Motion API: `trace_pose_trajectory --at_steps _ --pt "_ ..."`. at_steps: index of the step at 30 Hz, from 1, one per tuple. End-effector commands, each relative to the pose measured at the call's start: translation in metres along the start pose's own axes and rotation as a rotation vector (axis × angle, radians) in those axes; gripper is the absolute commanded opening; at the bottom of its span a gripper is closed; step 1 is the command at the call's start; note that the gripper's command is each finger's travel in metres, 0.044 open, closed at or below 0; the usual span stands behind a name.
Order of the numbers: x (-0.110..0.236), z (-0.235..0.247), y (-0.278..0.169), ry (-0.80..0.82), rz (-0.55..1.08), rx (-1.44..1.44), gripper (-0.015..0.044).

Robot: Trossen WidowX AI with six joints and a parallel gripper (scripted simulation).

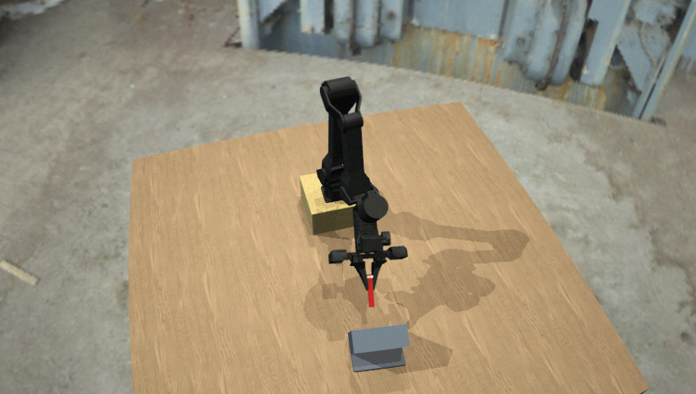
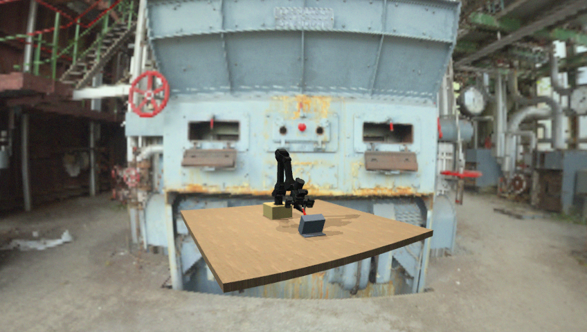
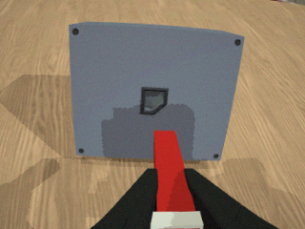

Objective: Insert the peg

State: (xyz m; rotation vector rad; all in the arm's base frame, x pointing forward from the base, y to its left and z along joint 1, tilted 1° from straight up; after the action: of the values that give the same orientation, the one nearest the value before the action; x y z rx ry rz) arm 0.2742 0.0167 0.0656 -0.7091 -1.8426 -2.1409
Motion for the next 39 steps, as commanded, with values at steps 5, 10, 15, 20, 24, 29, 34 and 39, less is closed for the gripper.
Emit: trace_pose_trajectory --at_steps 5,10,15,20,24,29,34,39 --pt "-0.004 0.001 0.0 0.011 -0.015 -0.013 0.0" --pt "-0.007 0.001 0.0 0.015 -0.024 -0.017 0.0" --pt "-0.009 0.001 0.0 0.019 -0.033 -0.022 0.0" --pt "-0.011 0.001 -0.001 0.023 -0.042 -0.026 0.0" --pt "-0.013 0.001 -0.001 0.026 -0.049 -0.029 0.0" --pt "-0.015 0.001 -0.002 0.028 -0.055 -0.032 0.0" --pt "-0.016 0.001 -0.002 0.031 -0.063 -0.035 0.0" --pt "-0.018 0.001 -0.003 0.034 -0.072 -0.039 0.0"
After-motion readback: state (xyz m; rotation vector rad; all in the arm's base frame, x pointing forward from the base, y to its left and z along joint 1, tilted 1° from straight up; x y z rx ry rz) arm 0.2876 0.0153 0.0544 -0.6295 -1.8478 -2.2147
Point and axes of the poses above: the point midway between the two fingers, 35 mm back from their tips, its own x axis back along the fingers, its own z axis across the jaws, y = z × x, the point moved 6 cm from there along x, back along the fingers, and after that the axes turned 9 degrees about -x, right-handed, at the moved point
